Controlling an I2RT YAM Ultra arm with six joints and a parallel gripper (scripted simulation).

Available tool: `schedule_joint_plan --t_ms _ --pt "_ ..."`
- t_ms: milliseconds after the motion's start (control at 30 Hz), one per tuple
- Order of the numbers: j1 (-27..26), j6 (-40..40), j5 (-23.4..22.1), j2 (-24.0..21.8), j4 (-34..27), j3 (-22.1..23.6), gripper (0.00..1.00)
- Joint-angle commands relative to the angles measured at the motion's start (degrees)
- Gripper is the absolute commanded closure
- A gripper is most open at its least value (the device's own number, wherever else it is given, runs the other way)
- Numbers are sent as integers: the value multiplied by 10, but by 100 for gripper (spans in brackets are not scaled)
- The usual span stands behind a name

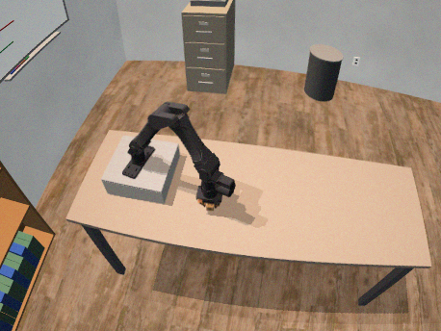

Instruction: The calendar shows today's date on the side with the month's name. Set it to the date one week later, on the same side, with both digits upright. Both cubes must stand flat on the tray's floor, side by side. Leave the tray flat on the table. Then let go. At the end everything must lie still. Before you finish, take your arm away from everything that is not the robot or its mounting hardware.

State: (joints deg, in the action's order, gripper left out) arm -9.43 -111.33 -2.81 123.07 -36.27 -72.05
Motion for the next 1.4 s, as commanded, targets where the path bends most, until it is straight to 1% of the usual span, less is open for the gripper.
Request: schedule_joint_plan --t_ms 0,300,333,1367 --pt "0 0 -3 -4 0 -1 55" --pt "0 0 -3 -4 0 -1 55" --pt "0 0 -3 -4 0 -1 74" --pt "0 0 -3 -4 0 -1 74"
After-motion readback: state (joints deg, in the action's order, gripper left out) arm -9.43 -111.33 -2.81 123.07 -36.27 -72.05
